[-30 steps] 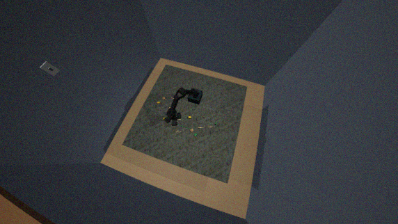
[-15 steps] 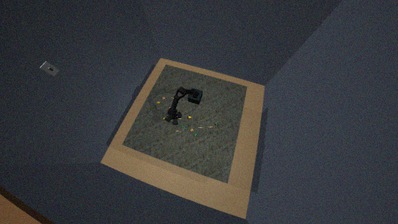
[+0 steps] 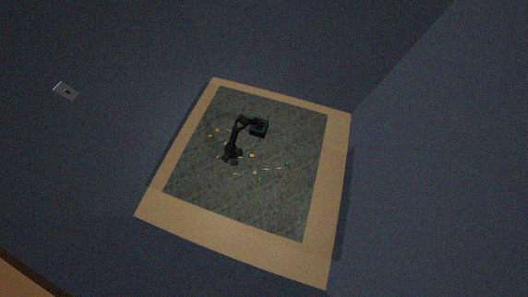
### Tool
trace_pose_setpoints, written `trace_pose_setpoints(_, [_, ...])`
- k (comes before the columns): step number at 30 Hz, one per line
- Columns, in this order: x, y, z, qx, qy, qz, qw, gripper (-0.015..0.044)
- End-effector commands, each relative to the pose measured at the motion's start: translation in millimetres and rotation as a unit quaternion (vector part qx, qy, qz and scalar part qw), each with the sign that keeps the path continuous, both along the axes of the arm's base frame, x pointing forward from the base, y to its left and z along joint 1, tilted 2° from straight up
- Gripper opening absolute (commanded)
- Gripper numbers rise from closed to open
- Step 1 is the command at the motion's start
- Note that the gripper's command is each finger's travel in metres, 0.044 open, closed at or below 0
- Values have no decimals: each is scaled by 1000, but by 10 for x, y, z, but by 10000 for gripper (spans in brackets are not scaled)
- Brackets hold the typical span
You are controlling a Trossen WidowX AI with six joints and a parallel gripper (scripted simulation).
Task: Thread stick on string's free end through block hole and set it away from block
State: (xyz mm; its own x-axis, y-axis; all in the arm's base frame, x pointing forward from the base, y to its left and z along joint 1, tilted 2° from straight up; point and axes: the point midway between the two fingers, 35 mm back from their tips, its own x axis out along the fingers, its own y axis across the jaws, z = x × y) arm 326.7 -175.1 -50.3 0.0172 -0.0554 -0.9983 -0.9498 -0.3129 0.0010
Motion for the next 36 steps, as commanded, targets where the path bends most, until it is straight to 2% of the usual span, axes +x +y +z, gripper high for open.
trace_pose_setpoints(1, [-7,58,10,-2,-2,-1,1000,0])
trace_pose_setpoints(36, [-149,503,-15,-1,-1,-1,1000,0])
